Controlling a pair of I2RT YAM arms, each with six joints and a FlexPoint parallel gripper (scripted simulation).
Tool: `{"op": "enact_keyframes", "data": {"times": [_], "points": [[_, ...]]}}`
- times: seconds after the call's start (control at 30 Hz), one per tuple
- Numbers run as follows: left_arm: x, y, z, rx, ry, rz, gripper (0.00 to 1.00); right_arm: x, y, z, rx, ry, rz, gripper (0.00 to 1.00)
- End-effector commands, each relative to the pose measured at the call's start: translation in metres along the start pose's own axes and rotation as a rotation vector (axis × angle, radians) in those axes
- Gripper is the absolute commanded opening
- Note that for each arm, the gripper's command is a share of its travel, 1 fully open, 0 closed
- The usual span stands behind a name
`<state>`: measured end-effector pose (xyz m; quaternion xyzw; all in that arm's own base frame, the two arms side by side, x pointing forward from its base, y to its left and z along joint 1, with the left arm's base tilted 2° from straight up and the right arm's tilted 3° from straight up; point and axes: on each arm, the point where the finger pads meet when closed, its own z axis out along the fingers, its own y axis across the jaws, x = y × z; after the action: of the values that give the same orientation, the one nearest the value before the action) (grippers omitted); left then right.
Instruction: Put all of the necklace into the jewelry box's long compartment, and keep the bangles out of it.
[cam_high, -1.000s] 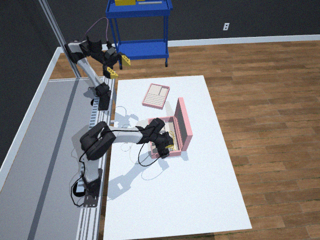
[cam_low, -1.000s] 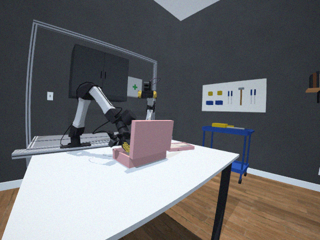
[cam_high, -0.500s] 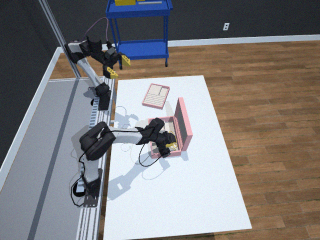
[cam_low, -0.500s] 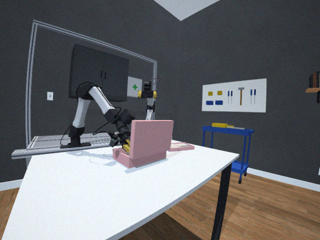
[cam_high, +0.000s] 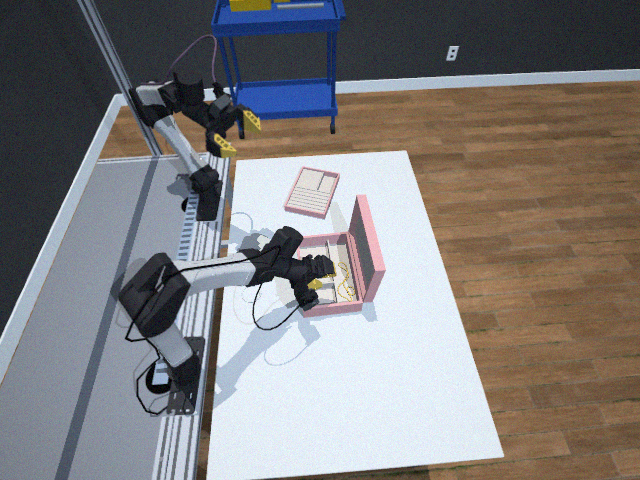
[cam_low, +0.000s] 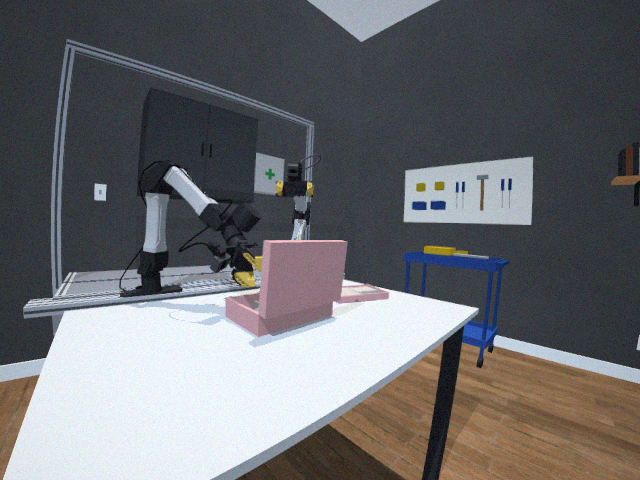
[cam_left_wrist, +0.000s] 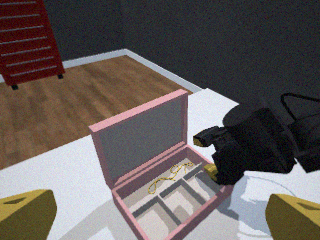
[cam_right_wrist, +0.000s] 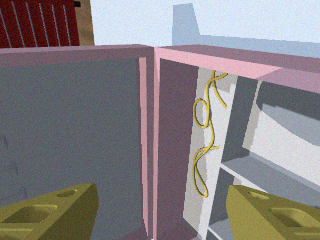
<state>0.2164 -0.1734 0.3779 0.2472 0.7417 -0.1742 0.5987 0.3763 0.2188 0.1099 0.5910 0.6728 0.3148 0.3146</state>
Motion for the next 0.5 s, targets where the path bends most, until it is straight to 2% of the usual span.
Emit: {"op": "enact_keyframes", "data": {"times": [0.0, 0.07, 0.2, 0.47], "points": [[-0.016, 0.005, -0.007, -0.015, -0.042, -0.016, 1.0, -0.005, 0.001, -0.036, 0.005, -0.021, 0.011, 0.65], [-0.016, 0.005, -0.007, -0.015, -0.042, -0.016, 1.0, -0.006, 0.001, -0.047, -0.003, -0.019, -0.035, 0.65], [-0.016, 0.005, -0.007, -0.015, -0.042, -0.016, 1.0, -0.003, 0.006, -0.05, -0.031, -0.005, -0.08, 0.65], [-0.016, 0.005, -0.007, -0.015, -0.042, -0.016, 1.0, 0.007, 0.014, -0.062, -0.151, 0.066, -0.468, 0.65]]}}
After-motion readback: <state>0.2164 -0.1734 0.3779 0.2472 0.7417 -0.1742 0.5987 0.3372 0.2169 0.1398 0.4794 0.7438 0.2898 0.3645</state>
